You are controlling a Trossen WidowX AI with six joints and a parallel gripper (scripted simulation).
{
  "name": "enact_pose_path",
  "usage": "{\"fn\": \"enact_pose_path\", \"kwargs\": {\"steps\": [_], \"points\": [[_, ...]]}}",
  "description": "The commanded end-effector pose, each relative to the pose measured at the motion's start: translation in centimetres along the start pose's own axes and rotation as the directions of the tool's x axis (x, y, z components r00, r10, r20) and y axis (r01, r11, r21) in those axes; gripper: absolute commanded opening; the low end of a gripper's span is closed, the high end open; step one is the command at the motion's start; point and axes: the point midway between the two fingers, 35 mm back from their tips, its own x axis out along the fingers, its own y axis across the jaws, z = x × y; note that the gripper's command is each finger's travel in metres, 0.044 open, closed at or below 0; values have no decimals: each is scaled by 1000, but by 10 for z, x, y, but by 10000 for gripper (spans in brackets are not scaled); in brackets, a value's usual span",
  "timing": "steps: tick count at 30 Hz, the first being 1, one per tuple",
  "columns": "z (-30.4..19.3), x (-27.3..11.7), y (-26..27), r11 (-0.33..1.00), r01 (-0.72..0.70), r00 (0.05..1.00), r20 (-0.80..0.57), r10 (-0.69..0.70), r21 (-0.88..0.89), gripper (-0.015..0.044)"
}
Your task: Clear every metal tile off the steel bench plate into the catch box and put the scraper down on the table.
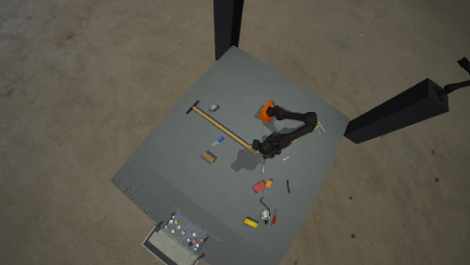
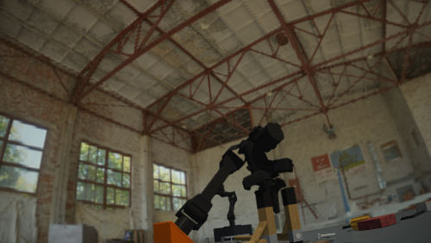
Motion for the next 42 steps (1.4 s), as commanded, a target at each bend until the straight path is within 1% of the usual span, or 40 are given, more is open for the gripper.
{"fn": "enact_pose_path", "kwargs": {"steps": [1,42], "points": [[6,0,0,1000,6,1000,-2,-6,1,0],[72,9,18,1000,13,1000,-7,-13,-3,0]]}}
